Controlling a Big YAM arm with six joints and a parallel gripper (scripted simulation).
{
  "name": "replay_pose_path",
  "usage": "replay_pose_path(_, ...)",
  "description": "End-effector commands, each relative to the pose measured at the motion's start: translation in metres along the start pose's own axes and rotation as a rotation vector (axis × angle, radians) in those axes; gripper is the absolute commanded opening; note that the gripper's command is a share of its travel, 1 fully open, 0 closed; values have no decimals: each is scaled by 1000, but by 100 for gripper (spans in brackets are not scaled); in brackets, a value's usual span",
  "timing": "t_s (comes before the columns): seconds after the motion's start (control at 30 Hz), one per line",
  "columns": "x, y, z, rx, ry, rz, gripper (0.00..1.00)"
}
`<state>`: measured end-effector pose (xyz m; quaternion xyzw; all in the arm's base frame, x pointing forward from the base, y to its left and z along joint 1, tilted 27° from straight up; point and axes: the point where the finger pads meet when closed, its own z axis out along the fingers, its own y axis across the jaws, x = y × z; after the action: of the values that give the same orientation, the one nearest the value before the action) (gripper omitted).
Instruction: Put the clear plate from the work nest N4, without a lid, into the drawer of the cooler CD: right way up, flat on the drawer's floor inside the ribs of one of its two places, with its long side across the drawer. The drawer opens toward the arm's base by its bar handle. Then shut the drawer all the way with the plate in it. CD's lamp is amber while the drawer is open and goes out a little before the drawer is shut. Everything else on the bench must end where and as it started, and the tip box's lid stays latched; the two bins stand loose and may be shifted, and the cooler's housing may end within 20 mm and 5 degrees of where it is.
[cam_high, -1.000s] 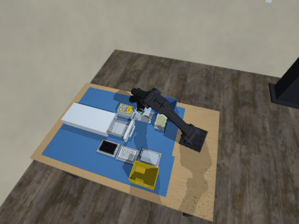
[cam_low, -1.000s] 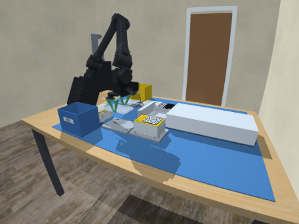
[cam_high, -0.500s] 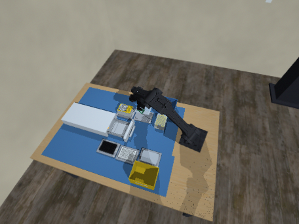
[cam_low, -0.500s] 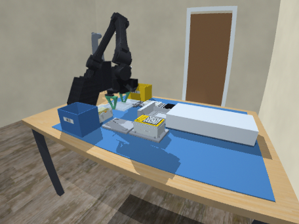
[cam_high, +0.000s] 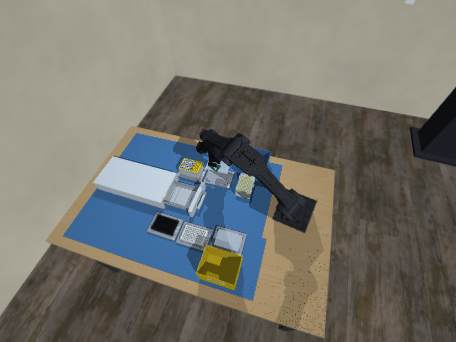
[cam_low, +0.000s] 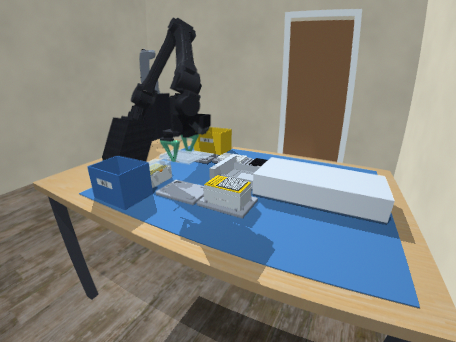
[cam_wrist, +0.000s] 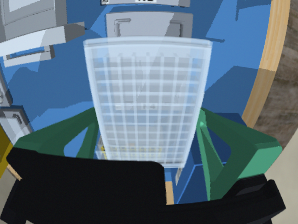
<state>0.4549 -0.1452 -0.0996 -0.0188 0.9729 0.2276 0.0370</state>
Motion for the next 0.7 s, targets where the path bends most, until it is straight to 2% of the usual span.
replay_pose_path(0.0, -22, -16, -33, 33, -56, -15, 0)
replay_pose_path(0.03, -25, -15, -40, 38, -65, -20, 0)
replay_pose_path(0.17, -25, -14, -42, 38, -66, -20, 0)
replay_pose_path(0.2, -16, -19, -25, 18, -35, -3, 0)
replay_pose_path(0.3, -15, -8, -24, 20, -35, -11, 0)
replay_pose_path(0.47, -15, -8, -24, 20, -35, -11, 0)
replay_pose_path(0.5, -29, 0, -28, 26, -39, -76, 0)
replay_pose_path(0.57, -36, 7, -35, 33, -52, -151, 0)
replay_pose_path(0.67, -39, 13, -32, 29, -46, -247, 0)
